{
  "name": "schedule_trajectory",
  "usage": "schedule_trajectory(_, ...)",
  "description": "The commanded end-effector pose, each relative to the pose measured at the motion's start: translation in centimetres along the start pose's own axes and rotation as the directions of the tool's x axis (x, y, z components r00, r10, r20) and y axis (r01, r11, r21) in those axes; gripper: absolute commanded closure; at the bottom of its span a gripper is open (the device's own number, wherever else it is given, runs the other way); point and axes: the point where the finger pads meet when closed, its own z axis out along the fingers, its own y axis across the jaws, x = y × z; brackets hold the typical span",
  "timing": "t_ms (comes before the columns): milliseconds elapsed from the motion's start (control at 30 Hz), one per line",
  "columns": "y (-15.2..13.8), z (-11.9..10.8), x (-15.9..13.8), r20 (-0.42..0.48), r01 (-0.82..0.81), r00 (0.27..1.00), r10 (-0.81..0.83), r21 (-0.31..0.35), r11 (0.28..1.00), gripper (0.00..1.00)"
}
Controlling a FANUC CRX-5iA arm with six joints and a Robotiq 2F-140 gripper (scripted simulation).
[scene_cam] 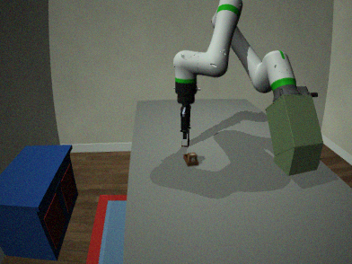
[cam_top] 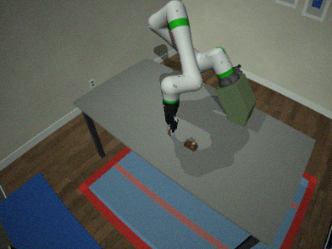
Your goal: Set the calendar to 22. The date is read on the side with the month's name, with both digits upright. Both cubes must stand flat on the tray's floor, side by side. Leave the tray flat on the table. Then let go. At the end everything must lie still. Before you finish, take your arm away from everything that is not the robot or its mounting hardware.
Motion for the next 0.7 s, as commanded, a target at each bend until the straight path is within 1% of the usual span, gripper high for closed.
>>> schedule_trajectory(0,-0.01,-0.01,0.01,0.0,0.0,1.0,0.0,0.0,1.0,0.83)
schedule_trajectory(533,-0.01,-0.01,0.01,0.0,0.0,1.0,0.0,0.0,1.0,0.83)
schedule_trajectory(567,-0.01,-0.01,0.01,0.0,0.0,1.0,0.0,0.0,1.0,0.8)
schedule_trajectory(633,-0.01,-0.01,0.01,0.0,0.0,1.0,0.0,0.0,1.0,0.8)
schedule_trajectory(667,-0.01,-0.01,0.01,0.0,0.0,1.0,0.0,0.0,1.0,0.78)
